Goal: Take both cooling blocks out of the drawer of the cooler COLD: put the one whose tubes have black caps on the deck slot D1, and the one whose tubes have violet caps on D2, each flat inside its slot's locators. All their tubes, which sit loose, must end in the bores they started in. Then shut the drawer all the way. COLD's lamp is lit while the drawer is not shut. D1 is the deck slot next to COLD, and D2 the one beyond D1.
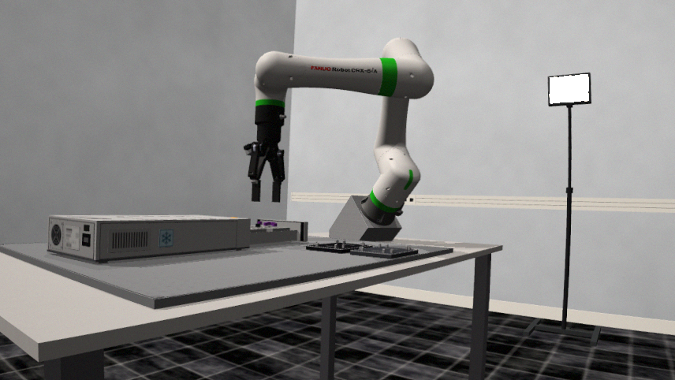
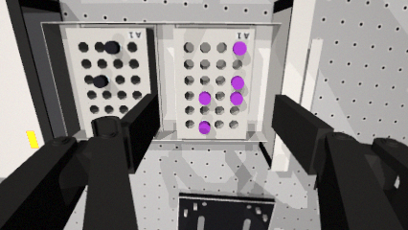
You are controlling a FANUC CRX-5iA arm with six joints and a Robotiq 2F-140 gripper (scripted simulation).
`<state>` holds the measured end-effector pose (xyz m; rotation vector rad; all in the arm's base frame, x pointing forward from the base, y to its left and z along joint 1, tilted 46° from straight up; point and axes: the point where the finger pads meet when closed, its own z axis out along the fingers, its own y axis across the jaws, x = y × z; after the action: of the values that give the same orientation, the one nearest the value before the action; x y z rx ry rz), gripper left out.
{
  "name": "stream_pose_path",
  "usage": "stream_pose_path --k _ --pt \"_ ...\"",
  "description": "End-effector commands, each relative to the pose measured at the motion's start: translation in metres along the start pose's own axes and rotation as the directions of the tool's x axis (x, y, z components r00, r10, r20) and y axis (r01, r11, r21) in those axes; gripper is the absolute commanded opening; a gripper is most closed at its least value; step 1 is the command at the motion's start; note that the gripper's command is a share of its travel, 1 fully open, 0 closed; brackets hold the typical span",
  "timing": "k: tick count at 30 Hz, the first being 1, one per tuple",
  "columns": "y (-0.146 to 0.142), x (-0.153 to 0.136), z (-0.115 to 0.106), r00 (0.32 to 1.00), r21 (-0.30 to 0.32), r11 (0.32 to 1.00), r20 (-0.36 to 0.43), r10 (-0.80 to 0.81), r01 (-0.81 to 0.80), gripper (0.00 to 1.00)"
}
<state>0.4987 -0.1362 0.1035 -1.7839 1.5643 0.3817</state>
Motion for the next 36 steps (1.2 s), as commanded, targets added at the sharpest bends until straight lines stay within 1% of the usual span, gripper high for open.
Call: stream_pose_path --k 1,36 --pt "0.0 0.0 0.002 1.0 0.001 1.0 -0.001 0.0 0.0 0.66" --pt "0.0 0.0 0.043 1.0 0.001 1.0 -0.001 0.0 0.0 0.66"
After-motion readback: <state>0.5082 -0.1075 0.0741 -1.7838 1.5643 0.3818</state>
